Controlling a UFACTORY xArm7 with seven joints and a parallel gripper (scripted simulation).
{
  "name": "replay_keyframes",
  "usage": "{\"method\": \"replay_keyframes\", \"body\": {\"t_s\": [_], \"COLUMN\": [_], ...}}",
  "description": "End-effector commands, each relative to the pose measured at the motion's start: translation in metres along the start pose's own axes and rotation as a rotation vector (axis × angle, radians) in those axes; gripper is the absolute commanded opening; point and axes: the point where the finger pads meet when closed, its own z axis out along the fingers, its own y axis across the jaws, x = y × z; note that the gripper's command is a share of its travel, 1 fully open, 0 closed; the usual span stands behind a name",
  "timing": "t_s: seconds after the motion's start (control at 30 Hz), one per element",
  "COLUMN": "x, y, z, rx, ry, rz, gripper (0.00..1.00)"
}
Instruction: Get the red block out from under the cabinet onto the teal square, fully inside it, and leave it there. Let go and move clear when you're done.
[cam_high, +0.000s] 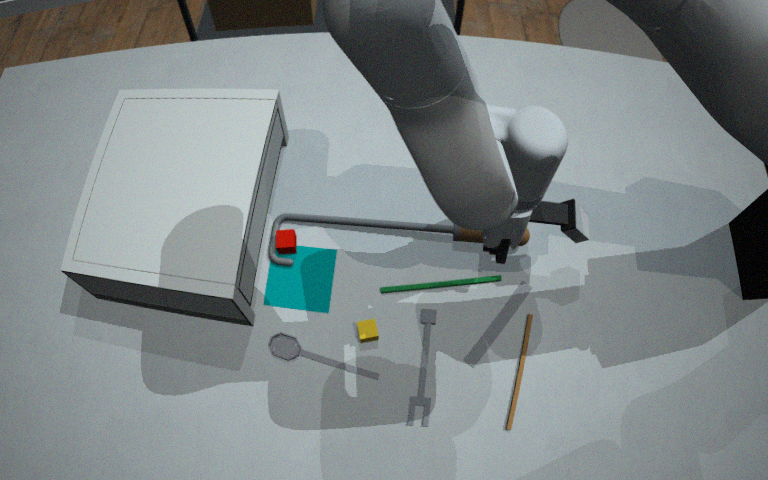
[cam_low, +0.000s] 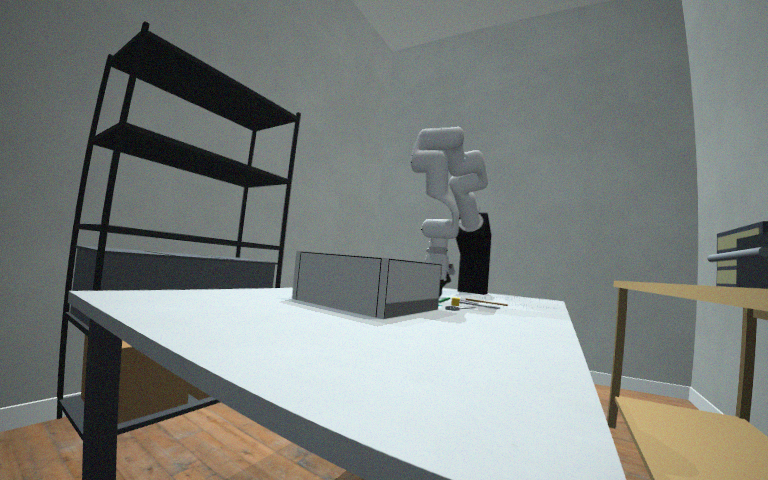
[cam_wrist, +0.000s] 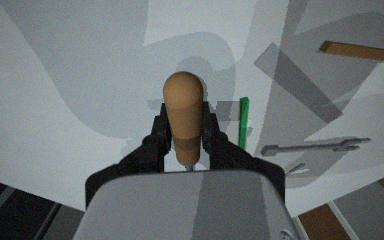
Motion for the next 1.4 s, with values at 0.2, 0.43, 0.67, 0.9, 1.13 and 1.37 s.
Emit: {"method": "replay_keyframes", "body": {"t_s": [0.2, 0.43, 0.67, 0.9, 1.13, 1.37], "x": [0.0079, 0.0086, 0.0086, 0.0086, 0.0089, 0.0101], "y": [-0.0002, -0.0002, -0.0002, -0.0002, 0.0008, 0.0054], "z": [-0.0003, -0.0003, -0.0003, -0.0003, -0.0003, -0.0003], "rx": [0.001, 0.001, 0.001, 0.001, 0.001, 0.001], "ry": [0.0, 0.0, 0.0, 0.0, 0.0, 0.0], "rz": [0.0, 0.0, 0.0, 0.0, 0.0, 0.001], "gripper": [0.0, 0.0, 0.0, 0.0, 0.0, 0.0]}}
